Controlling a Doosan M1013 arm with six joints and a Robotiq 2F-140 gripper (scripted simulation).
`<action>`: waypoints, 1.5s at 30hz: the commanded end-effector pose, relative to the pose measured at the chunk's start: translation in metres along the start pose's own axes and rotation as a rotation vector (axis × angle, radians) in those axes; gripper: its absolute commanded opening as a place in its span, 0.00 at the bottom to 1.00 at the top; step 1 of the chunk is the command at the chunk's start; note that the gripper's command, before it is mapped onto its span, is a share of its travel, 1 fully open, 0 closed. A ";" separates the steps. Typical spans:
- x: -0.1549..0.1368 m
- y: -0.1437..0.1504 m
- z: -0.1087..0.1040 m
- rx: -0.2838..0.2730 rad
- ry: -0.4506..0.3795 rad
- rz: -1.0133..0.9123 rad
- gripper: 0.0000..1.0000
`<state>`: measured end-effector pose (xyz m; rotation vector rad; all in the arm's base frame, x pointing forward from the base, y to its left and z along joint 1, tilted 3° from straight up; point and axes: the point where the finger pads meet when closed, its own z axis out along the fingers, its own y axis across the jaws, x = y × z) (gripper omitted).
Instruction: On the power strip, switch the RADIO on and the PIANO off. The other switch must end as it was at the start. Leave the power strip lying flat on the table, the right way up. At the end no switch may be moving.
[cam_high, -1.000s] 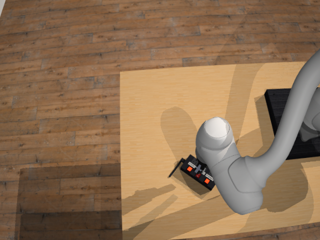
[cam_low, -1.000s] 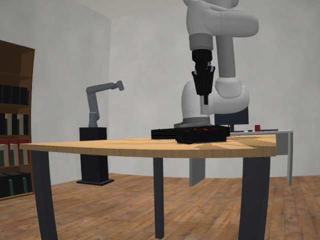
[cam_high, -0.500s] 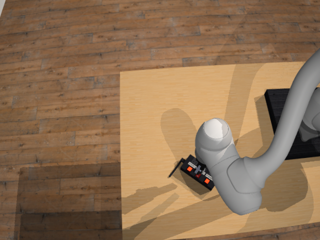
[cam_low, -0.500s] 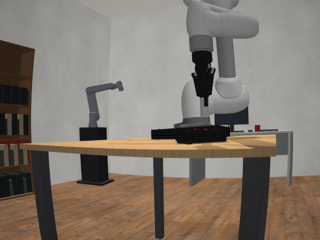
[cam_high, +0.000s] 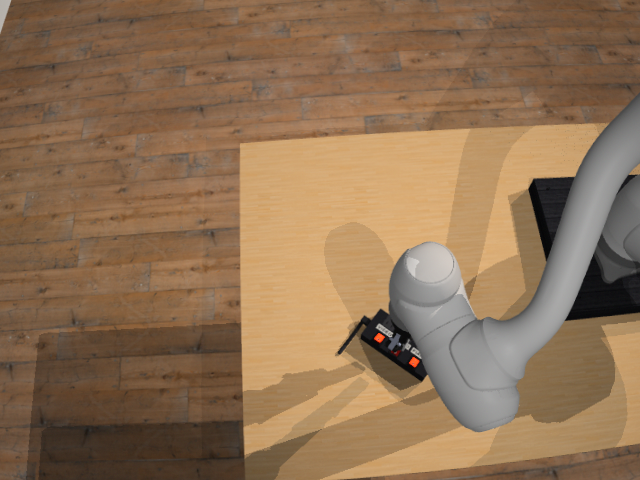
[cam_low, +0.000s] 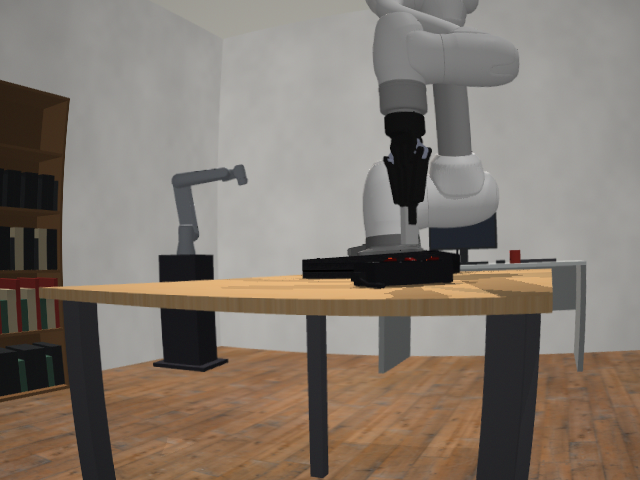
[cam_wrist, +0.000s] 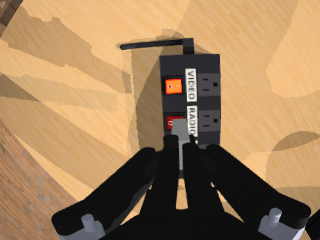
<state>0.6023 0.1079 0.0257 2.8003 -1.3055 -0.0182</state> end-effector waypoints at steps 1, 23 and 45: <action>0.001 0.002 0.006 0.001 -0.004 0.003 0.00; 0.001 0.002 0.018 0.001 -0.004 0.003 0.00; 0.001 0.002 0.018 0.001 -0.004 0.003 0.00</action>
